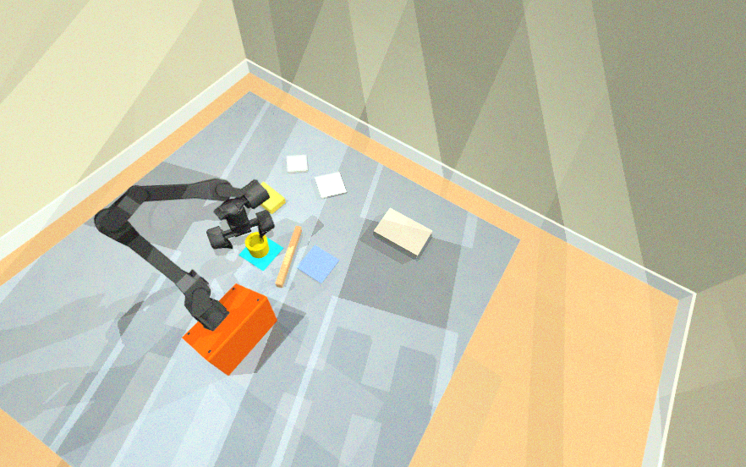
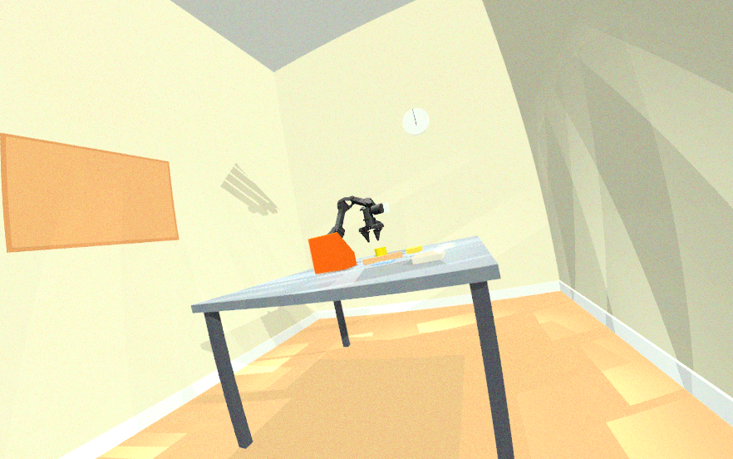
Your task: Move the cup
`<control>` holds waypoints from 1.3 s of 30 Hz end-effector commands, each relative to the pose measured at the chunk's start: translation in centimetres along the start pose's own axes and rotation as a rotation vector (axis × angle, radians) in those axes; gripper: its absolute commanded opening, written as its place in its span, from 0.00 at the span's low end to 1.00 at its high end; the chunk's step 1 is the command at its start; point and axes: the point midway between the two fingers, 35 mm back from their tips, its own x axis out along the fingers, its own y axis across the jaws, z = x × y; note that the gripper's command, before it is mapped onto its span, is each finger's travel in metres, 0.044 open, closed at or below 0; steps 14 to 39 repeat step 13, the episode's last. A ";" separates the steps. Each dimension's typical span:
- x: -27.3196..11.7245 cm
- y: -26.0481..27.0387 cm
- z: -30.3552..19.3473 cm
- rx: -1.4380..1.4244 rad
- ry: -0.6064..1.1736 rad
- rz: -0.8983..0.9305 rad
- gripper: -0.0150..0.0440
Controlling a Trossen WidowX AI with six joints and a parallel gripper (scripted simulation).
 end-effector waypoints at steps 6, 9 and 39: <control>-3.3 0.0 -0.1 -0.015 -0.005 -0.012 1.00; -3.5 0.1 -0.2 -0.015 -0.006 -0.012 1.00; -3.1 0.2 -0.3 -0.005 -0.007 -0.007 1.00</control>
